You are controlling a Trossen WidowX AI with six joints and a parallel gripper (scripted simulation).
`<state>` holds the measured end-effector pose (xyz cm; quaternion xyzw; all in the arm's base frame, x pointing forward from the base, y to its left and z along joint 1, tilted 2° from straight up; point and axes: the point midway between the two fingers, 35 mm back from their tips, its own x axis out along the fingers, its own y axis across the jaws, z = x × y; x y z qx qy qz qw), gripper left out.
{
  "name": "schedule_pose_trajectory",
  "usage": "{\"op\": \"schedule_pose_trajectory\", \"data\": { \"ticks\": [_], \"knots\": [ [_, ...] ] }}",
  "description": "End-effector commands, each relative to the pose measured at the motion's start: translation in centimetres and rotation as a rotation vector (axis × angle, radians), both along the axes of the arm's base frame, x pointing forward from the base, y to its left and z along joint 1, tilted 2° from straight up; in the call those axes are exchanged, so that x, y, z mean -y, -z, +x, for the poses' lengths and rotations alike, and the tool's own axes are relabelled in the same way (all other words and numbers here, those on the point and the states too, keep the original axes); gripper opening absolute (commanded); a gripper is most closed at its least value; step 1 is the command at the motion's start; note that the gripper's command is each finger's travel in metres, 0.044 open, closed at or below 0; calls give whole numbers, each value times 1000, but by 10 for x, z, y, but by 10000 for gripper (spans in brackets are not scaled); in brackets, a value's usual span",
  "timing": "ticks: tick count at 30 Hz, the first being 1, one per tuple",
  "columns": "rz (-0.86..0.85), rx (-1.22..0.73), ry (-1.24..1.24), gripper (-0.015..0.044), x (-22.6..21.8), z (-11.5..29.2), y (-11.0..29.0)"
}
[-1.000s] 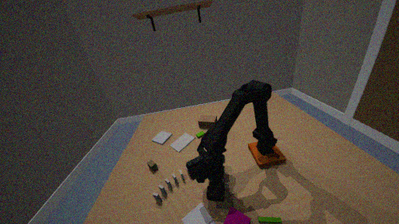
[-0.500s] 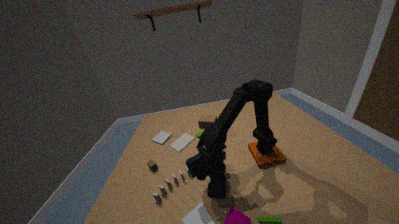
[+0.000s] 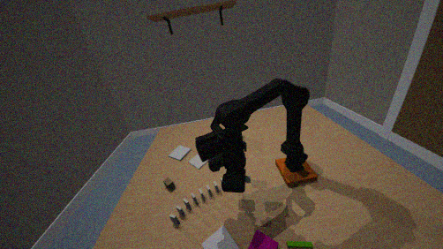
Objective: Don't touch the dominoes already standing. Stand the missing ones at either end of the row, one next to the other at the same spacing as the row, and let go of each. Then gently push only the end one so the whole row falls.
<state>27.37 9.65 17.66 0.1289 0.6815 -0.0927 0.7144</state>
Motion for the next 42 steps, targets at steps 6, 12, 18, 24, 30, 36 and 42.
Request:
{"op": "schedule_pose_trajectory", "data": {
  "ticks": [6, 12, 18, 24, 30, 36, 42],
  "knots": [
    [-6, -1, -110, 24, -25, -50, -6],
    [-9, 2, -116, 24, -26, -52, -5],
    [-89, 99, -153, 24, -28, -46, 8],
    [-161, 214, -184, 24, -33, -41, 19],
    [-219, 332, -205, 24, -38, -37, 28],
    [-270, 453, -228, 24, -43, -35, 34],
    [-313, 577, -243, 24, -48, -35, 38]
  ]
}}
